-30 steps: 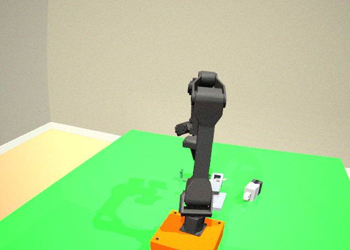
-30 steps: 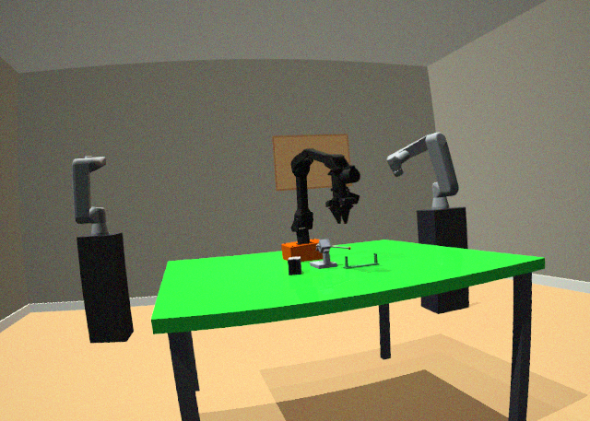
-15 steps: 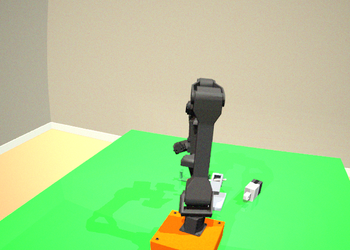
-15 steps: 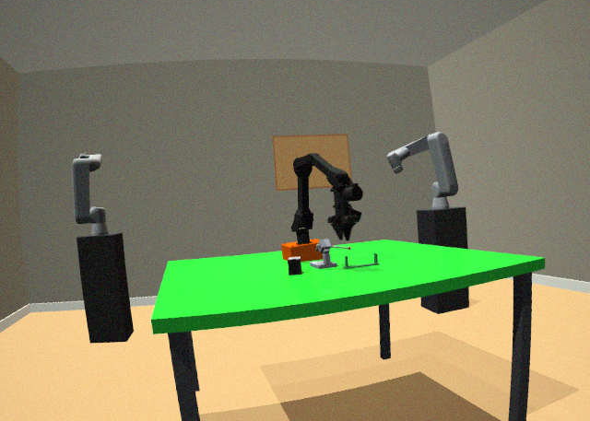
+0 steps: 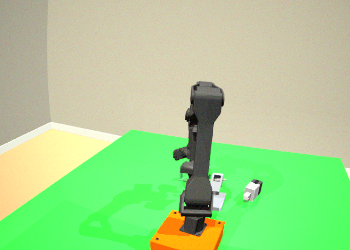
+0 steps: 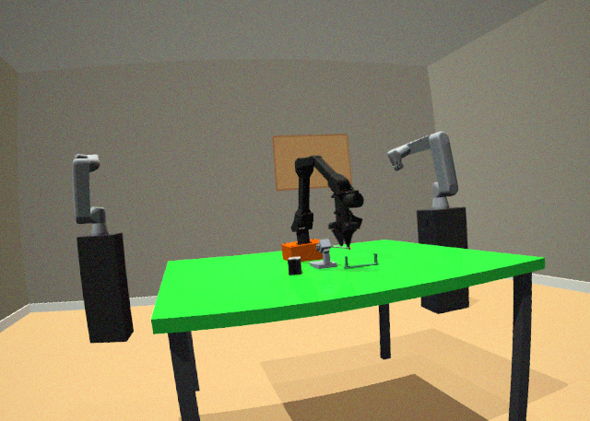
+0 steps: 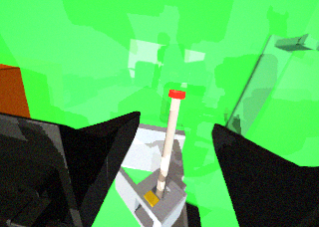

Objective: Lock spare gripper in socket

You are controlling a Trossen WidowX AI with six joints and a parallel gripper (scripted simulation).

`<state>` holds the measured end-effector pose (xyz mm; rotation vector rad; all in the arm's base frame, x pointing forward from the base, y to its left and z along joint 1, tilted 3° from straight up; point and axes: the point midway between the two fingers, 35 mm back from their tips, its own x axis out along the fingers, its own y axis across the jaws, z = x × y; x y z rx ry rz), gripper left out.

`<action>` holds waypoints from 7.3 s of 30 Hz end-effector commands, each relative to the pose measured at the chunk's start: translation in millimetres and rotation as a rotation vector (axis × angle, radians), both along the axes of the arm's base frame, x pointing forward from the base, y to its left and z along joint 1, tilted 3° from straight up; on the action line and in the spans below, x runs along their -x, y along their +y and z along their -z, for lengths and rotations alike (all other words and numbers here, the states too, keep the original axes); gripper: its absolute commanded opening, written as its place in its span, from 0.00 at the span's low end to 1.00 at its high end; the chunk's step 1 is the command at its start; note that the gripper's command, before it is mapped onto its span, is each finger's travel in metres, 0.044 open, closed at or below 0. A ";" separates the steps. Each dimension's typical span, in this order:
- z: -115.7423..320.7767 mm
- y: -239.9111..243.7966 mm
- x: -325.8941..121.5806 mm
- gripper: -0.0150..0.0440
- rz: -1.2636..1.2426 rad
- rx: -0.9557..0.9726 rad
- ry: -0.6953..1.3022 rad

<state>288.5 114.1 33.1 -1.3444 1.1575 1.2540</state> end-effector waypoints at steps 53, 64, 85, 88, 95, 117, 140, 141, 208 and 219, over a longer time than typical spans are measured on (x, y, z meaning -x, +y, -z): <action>18.9 6.7 2.1 0.25 0.013 -0.184 0.034; 15.5 13.9 2.4 0.25 0.012 -0.197 0.034; 14.2 30.2 3.6 0.25 0.012 -0.194 0.038; 14.4 32.5 3.8 0.25 0.012 -0.193 0.039; 14.2 39.1 4.2 0.25 0.012 -0.192 0.042; 12.8 57.0 5.9 0.25 0.014 -0.187 0.054; 8.2 76.8 8.0 0.25 0.016 -0.181 0.070; 8.1 77.4 8.1 0.25 0.016 -0.181 0.070; -19.8 130.7 -97.7 0.25 0.115 -0.181 0.070; -6.0 130.5 -98.7 0.25 0.115 -0.182 0.074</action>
